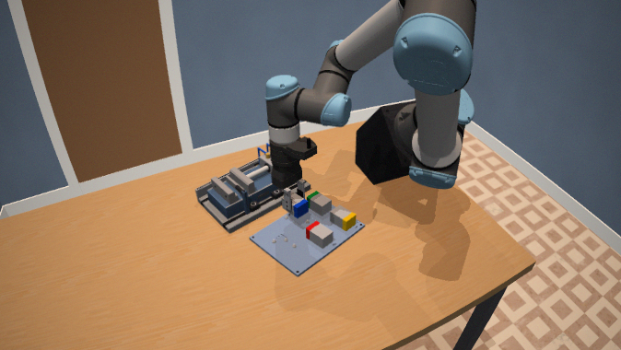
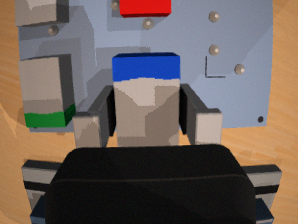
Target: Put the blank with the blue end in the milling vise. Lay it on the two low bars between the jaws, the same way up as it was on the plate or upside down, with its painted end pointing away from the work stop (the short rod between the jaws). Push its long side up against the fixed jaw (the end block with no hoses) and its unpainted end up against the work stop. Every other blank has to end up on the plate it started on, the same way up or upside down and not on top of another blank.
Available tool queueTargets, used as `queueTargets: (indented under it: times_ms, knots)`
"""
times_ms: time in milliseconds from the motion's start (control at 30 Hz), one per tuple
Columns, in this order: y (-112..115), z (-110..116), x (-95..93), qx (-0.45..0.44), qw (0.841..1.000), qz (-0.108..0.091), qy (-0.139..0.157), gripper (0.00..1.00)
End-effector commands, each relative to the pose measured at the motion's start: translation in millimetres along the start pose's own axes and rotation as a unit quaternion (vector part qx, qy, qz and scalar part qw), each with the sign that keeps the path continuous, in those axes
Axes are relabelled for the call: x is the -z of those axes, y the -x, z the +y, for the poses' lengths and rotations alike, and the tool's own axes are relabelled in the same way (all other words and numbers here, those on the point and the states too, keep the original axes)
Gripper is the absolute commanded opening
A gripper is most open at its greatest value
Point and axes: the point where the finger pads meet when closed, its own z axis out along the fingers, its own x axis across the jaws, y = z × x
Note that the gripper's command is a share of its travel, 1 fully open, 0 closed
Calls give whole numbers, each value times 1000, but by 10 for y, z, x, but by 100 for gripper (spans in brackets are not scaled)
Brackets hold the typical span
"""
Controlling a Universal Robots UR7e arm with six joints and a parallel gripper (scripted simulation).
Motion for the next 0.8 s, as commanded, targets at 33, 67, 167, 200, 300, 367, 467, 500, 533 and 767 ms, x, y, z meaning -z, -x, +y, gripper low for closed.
queueTargets:
  times_ms: [33,67,167,200,300,367,467,500,533,767]
  knots:
    - [0,0,104,0,1000,0,0,0]
    - [0,0,104,0,1000,0,0,0]
    - [0,0,104,0,1000,0,0,0]
    - [0,0,104,0,1000,0,0,0]
    - [0,0,104,0,1000,0,0,0]
    - [0,0,223,0,1000,0,0,0]
    - [0,0,403,0,1000,0,0,0]
    - [0,0,403,0,1000,0,0,0]
    - [0,0,403,0,1000,0,0,0]
    - [0,0,403,0,1000,0,0,0]
